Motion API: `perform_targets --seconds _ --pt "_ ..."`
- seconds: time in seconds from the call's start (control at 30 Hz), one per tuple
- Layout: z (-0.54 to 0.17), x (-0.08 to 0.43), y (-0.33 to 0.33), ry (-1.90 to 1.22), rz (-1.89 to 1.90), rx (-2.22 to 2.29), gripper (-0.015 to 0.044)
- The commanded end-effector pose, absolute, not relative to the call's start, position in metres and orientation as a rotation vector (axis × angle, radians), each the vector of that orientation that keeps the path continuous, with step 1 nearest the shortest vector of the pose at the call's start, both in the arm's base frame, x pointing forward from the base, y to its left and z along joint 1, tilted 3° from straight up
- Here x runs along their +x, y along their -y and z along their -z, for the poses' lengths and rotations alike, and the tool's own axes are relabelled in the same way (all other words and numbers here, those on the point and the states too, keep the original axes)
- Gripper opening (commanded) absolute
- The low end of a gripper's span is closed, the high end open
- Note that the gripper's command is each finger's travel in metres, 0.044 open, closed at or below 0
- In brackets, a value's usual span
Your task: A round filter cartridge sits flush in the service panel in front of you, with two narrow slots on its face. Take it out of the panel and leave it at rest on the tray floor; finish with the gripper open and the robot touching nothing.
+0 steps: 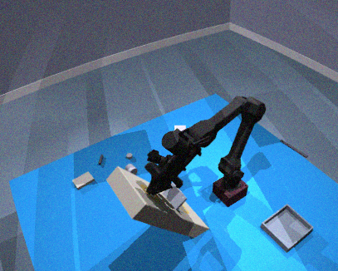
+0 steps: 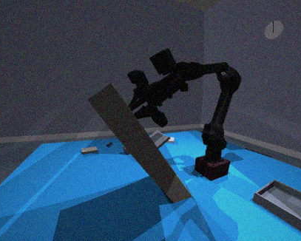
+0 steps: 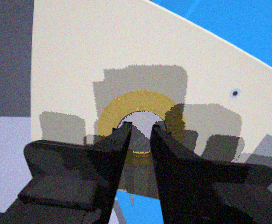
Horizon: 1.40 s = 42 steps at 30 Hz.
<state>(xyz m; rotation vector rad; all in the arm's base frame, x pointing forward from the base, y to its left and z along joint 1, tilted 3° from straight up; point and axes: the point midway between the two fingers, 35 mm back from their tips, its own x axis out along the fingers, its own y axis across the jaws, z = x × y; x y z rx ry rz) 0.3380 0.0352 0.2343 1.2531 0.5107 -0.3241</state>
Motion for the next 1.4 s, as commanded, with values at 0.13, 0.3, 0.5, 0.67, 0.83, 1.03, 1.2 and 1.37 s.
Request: perform_targets --seconds 0.13,0.3,0.5,0.67,0.83,1.03,1.2,1.37 --pt "-0.232 0.344 -0.037 -0.512 0.314 1.253 0.0000" --pt "-0.232 0.344 -0.037 -0.512 0.314 1.253 0.0000" --pt "-0.239 0.332 -0.035 -0.512 0.323 1.252 0.0000" --pt "-0.256 0.309 -0.035 -0.514 0.321 1.252 0.0000" --pt "-0.270 0.284 -0.034 -0.516 0.319 1.252 0.0000" --pt "-0.273 0.276 -0.033 -0.517 0.318 1.252 0.0000" --pt "-0.261 0.270 -0.032 -0.518 0.318 1.252 0.0000" --pt "-0.246 0.262 -0.031 -0.518 0.319 1.252 0.0000"
